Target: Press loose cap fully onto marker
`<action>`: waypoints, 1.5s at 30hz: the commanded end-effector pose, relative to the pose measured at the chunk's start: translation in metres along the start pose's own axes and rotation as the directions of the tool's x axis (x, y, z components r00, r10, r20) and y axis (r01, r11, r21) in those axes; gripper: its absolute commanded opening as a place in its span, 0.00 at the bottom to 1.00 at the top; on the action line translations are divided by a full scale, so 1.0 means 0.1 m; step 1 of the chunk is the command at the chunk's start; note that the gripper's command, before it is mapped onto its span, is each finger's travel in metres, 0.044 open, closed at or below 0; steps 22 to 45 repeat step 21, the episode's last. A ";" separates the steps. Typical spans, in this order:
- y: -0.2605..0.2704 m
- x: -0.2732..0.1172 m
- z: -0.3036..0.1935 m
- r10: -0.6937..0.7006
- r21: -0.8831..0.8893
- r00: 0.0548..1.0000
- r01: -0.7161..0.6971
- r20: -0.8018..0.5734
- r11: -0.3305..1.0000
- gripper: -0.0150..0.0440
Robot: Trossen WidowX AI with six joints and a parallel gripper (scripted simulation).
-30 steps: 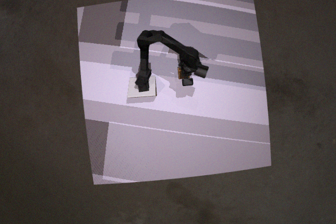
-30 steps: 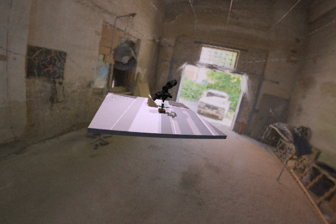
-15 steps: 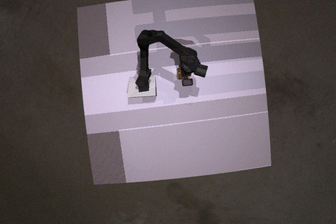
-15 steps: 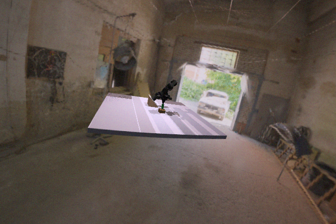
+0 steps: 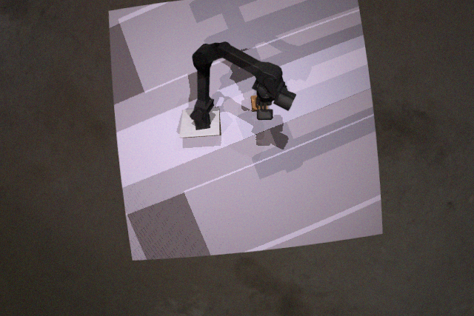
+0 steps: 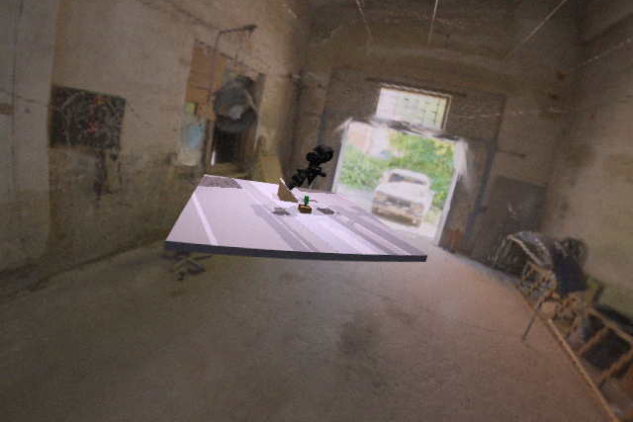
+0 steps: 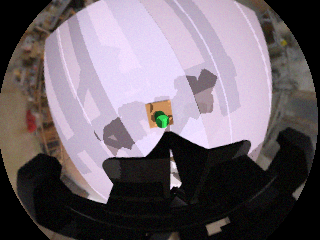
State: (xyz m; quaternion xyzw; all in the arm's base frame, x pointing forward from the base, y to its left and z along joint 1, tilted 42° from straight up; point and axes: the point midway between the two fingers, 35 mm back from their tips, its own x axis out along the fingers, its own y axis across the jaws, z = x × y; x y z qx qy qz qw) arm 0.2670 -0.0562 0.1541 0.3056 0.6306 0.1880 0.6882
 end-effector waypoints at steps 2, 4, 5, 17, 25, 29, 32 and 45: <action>0.00 -0.15 -0.03 0.001 0.023 1.000 -0.001 -0.005 1.000 0.25; 0.00 -0.15 -0.03 0.001 0.023 1.000 -0.001 -0.005 1.000 0.34; 0.00 -0.15 -0.03 0.001 0.023 1.000 -0.001 -0.005 1.000 0.39; 0.00 -0.15 -0.03 0.001 0.023 1.000 -0.001 -0.005 1.000 0.92; 0.00 -0.15 -0.03 0.001 0.023 1.000 -0.001 -0.005 1.000 1.00; 0.00 -0.15 -0.03 0.001 0.023 1.000 -0.001 -0.005 1.000 1.00; 0.00 -0.15 -0.03 0.001 0.023 1.000 -0.001 -0.005 1.000 1.00; 0.00 -0.15 -0.03 0.001 0.023 1.000 -0.001 -0.005 1.000 1.00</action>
